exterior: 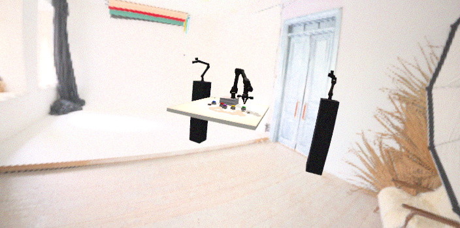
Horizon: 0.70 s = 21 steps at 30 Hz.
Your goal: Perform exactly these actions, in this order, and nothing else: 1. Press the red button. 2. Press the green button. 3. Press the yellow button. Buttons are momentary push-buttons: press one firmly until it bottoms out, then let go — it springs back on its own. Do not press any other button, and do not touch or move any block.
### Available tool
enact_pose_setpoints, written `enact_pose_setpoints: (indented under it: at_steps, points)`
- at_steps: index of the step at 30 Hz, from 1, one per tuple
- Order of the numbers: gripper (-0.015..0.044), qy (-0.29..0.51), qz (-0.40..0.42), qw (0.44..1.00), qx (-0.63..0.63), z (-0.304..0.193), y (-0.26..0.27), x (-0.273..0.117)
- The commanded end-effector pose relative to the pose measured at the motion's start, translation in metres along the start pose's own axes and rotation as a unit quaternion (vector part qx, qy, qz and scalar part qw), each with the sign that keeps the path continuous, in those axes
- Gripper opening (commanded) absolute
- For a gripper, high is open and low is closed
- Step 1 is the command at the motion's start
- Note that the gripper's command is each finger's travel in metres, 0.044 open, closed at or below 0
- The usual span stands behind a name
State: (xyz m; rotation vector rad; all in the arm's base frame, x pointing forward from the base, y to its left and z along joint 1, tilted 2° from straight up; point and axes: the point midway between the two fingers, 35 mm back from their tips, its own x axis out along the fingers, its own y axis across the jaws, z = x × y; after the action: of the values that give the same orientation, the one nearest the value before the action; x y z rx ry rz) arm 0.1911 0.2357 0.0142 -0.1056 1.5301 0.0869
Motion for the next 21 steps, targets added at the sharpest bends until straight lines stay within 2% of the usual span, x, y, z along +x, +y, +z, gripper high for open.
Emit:
enact_pose_setpoints:
  at_steps: [1, 21]
  points:
    - [0.0020, 0.007, -0.006, 1.000, 0.002, -0.003, -0.002, 0.011]
    - [0.0020, 0.007, -0.006, 1.000, 0.002, -0.004, -0.003, 0.034]
